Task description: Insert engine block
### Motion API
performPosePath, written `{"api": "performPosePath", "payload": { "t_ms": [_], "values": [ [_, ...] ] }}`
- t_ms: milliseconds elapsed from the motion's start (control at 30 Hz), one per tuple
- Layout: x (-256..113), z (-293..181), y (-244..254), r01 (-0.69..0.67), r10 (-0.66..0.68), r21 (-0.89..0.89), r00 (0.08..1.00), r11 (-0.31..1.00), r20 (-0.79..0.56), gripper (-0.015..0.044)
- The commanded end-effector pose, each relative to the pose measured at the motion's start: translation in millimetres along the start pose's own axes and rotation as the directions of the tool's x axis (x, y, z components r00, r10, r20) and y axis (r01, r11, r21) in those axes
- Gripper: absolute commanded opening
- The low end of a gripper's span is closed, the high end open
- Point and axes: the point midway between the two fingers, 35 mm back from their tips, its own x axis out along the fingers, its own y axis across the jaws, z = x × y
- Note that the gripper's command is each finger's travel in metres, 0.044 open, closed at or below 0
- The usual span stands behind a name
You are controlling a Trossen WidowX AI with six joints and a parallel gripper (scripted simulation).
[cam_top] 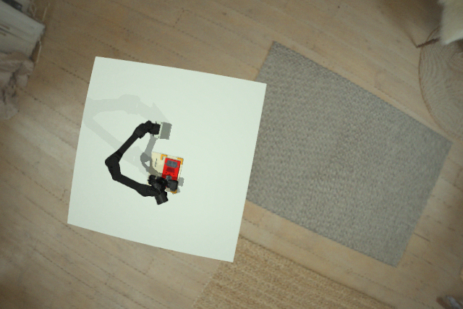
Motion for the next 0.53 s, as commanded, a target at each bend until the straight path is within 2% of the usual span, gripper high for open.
{"api": "performPosePath", "payload": {
  "t_ms": [0,67,500],
  "values": [
    [-0.9,0.4,0.6,-0.005,0.005,0.005,1.000,1.000,-0.002,0.0046],
    [-0.9,0.4,0.6,-0.005,0.005,0.005,1.000,1.000,-0.002,0.0000],
    [-0.7,0.4,0.6,-0.005,0.005,0.005,1.000,1.000,-0.002,0.0000]
  ]
}}
